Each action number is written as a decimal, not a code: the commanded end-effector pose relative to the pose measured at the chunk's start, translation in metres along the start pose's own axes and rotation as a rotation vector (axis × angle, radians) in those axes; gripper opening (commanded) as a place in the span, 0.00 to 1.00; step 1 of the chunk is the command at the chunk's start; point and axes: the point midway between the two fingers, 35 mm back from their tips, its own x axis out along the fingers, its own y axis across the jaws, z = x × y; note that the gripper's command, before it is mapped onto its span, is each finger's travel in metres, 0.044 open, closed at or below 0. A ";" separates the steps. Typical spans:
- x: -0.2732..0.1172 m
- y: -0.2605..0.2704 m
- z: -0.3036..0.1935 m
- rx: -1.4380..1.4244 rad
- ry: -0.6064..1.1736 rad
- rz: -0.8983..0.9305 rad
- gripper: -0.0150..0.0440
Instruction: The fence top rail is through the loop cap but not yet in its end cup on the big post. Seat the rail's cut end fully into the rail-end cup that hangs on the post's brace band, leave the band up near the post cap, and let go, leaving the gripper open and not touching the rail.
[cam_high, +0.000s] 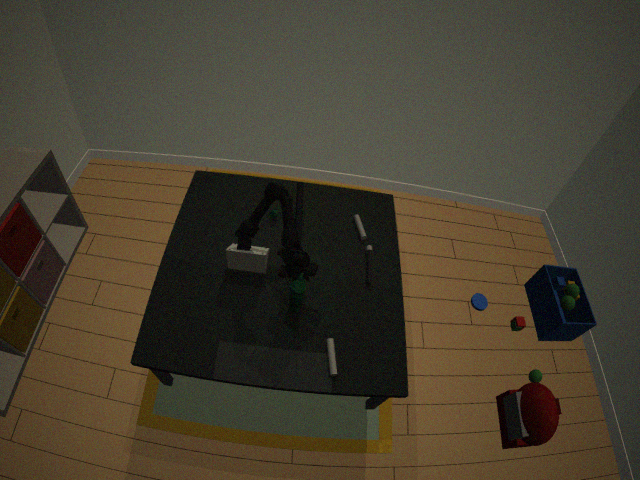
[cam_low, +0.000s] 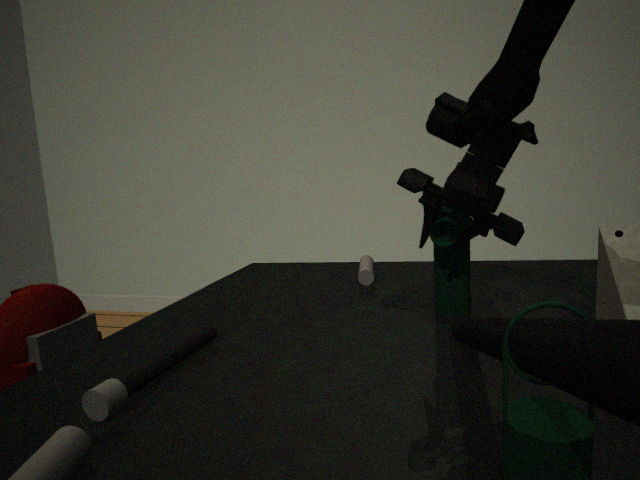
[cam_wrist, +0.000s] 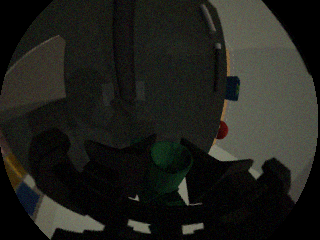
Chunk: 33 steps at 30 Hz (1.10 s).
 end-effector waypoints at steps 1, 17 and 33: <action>-0.003 0.003 -0.001 -0.036 -0.021 -0.004 0.25; -0.007 0.011 -0.002 -0.119 -0.067 -0.003 0.25; -0.012 0.019 -0.004 -0.207 -0.117 -0.003 0.25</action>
